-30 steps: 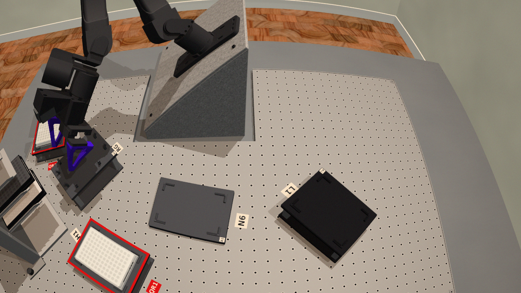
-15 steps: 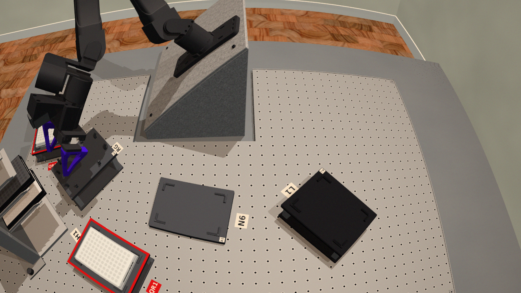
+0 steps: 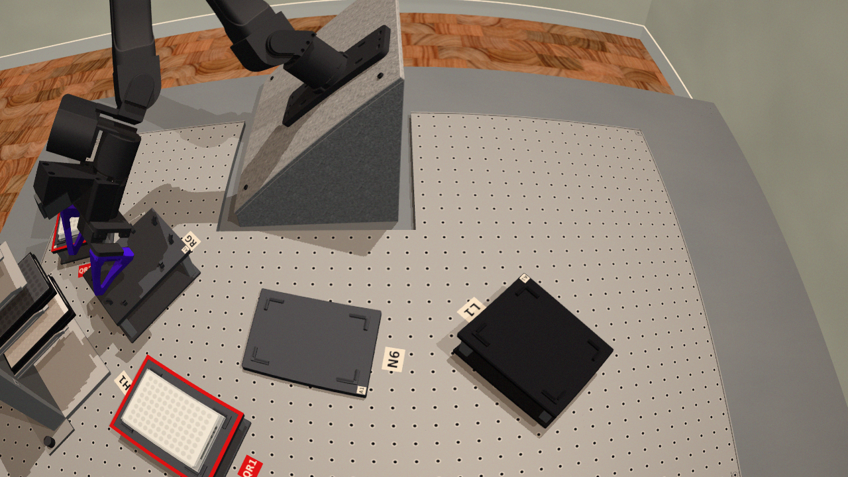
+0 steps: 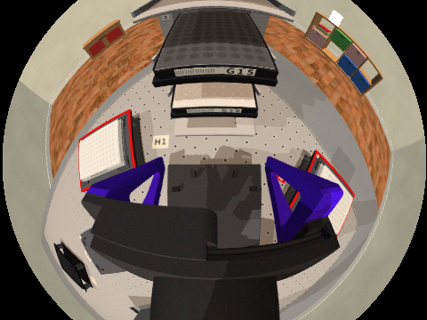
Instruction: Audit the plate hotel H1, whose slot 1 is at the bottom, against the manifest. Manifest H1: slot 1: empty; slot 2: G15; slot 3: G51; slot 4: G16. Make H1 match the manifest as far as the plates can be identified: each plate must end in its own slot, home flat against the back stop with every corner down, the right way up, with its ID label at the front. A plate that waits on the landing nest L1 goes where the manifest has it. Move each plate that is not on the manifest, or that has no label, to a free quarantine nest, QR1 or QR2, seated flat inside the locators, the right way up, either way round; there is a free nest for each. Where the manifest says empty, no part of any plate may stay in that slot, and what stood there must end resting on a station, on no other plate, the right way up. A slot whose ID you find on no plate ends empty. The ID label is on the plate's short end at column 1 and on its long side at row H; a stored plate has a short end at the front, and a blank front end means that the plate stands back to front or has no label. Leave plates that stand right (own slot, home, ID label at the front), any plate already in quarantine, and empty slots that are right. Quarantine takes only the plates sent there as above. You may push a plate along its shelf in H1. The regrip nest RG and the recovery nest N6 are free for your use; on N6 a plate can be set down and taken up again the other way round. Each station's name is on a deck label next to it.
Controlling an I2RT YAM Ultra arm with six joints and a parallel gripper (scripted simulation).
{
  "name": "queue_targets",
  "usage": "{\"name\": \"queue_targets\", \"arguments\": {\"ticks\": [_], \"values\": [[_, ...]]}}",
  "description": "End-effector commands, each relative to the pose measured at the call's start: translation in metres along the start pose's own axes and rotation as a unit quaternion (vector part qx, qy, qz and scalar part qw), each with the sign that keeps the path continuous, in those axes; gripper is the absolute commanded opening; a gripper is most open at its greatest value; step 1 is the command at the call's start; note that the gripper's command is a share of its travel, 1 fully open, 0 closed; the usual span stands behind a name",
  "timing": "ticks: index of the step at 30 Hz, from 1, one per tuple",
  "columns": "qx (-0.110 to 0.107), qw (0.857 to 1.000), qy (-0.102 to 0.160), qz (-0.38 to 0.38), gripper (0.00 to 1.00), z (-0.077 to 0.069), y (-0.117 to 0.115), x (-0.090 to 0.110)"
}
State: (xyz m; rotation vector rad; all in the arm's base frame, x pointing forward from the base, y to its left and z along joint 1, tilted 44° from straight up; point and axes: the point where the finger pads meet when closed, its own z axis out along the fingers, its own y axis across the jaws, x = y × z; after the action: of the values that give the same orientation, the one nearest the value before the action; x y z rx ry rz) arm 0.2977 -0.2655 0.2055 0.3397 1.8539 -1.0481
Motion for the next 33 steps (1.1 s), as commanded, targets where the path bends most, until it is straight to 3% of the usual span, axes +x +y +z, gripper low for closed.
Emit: {"name": "queue_targets", "arguments": {"ticks": [1, 33], "values": [[0.000, 1.000, -0.004, 0.001, 1.00, 0.002, 0.000, -0.006], [0.000, 1.000, -0.004, 0.001, 1.00, 0.028, 0.000, -0.033]]}}
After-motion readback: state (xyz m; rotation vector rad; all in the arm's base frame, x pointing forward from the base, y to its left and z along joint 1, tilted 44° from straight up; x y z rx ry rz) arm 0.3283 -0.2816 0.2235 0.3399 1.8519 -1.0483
